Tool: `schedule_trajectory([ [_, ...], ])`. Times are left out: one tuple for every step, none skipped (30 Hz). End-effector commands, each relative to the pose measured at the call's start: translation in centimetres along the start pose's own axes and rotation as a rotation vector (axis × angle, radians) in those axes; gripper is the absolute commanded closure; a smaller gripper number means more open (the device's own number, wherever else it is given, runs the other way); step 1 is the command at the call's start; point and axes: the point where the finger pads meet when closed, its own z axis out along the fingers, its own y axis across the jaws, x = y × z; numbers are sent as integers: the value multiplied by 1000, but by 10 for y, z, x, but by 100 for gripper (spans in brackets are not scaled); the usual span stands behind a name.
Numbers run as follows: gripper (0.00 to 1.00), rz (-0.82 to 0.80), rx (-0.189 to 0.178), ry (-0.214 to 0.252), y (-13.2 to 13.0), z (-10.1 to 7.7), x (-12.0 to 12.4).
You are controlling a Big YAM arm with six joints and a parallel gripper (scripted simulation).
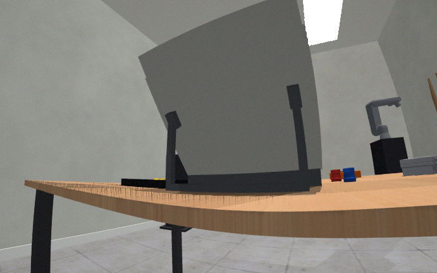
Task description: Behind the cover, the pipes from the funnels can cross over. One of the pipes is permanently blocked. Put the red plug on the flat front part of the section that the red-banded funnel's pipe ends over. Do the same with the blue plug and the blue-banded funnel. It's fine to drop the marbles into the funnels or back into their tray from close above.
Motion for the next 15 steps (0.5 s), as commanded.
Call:
schedule_trajectory([
  [20, -29, -13, 8, -28, 10, -5],
  [20, -27, -13, 8, -37, 12, -7],
  [20, -26, -13, 9, -46, 14, -9],
  [20, -26, -13, 9, -46, 14, -9],
  [20, -26, -13, 9, -46, 14, -9],
  [20, -24, -11, 8, -49, 15, -9],
  [20, -22, -9, 6, -52, 16, -10],
  [20, -20, -8, 5, -55, 17, -11],
  [20, -18, -6, 4, -59, 18, -11],
  [20, -16, -5, 2, -62, 19, -12],
  [20, -14, -3, 1, -65, 19, -13],
  [20, -13, -2, 0, -69, 20, -13],
  [20, -11, 0, -2, -72, 21, -14],
  [20, -9, 2, -3, -75, 22, -15],
  [20, -7, 3, -4, -78, 23, -15],
])
